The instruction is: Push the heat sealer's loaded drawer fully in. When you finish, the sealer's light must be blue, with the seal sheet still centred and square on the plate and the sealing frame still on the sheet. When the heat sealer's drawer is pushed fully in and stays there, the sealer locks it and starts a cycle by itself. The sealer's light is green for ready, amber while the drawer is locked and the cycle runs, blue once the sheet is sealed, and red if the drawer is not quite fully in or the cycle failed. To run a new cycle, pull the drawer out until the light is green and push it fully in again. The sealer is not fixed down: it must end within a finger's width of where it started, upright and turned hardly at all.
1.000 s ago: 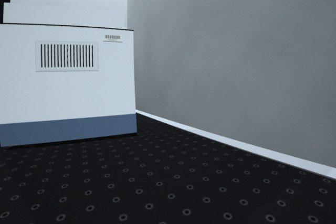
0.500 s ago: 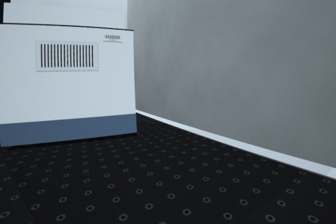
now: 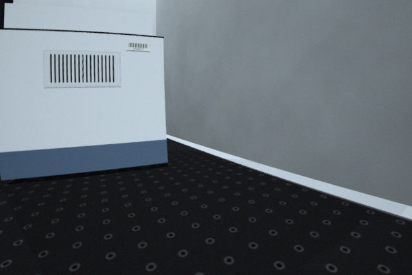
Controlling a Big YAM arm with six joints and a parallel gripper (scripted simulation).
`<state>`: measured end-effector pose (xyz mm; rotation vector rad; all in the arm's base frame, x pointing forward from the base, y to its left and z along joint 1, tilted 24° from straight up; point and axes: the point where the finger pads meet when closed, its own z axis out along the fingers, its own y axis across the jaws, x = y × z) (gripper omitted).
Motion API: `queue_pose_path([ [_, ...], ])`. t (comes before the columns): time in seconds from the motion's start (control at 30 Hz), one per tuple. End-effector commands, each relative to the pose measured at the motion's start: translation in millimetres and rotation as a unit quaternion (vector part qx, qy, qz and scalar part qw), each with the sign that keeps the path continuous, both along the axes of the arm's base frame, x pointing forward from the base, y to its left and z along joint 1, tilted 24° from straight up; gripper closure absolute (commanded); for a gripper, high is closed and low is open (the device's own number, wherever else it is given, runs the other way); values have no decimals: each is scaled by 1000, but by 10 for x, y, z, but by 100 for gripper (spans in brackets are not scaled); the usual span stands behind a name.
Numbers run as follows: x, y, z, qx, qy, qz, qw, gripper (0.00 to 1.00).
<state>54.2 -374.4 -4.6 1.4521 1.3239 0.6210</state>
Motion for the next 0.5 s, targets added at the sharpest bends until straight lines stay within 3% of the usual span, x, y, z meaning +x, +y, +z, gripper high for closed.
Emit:
queue_pose_path([
  [0.0, 76, 39, -85, 19, -6, 1, 1000, 70],
  [0.47, 37, 18, -88, 19, -6, -7, 1000, 70],
])
